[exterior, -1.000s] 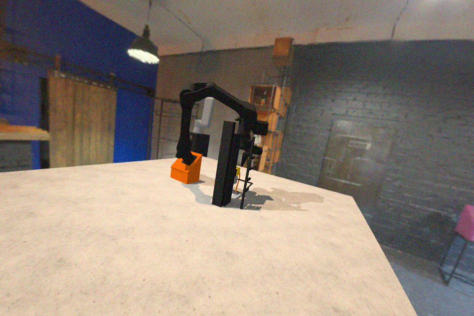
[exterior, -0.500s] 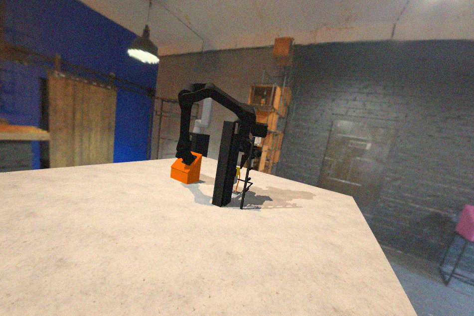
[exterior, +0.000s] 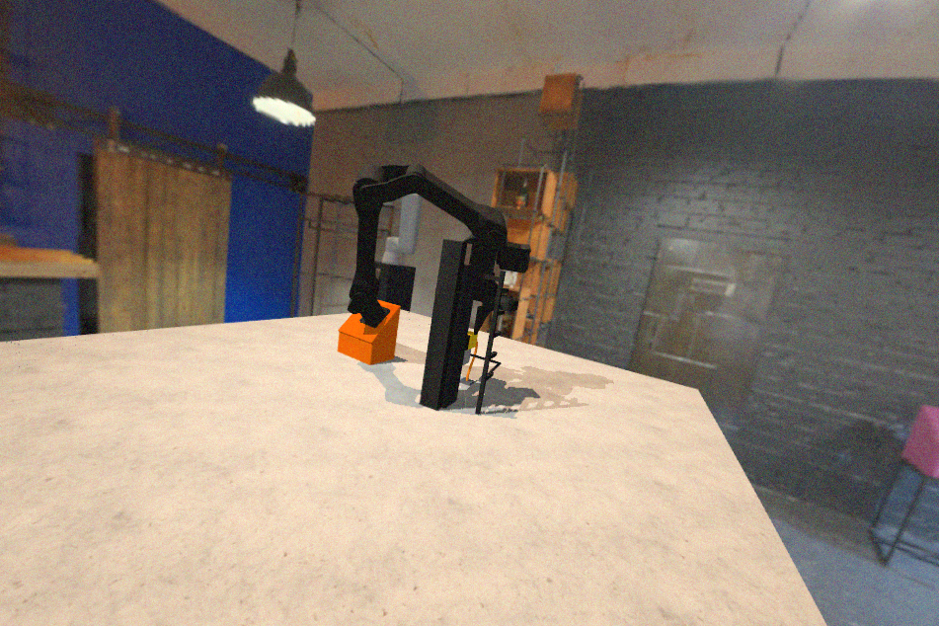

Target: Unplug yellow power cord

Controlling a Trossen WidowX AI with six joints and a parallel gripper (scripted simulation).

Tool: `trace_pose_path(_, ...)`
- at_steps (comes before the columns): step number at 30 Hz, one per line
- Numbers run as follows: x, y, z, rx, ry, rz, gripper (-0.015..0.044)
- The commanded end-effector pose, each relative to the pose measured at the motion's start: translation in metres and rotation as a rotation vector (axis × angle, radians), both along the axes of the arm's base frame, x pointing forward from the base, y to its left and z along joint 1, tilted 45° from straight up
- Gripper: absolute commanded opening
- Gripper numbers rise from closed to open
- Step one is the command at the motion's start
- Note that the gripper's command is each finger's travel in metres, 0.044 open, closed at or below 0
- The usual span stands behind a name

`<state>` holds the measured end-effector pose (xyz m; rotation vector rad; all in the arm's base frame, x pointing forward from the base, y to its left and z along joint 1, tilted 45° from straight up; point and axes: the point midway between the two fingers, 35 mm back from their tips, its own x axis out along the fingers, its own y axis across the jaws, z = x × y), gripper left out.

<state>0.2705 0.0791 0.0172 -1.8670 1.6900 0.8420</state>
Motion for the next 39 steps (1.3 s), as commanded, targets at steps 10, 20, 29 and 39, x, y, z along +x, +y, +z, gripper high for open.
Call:
trace_pose_path(10, -0.001, 0.013, -0.011, 0.002, 0.000, 0.001, 0.0000)
trace_pose_path(20, -0.001, 0.008, -0.008, -0.003, -0.001, 0.004, 0.0236)
trace_pose_path(29, -0.004, 0.038, -0.027, 0.001, -0.001, 0.005, 0.0440)
trace_pose_path(39, -0.009, 0.059, -0.041, 0.001, -0.002, 0.004, 0.0440)
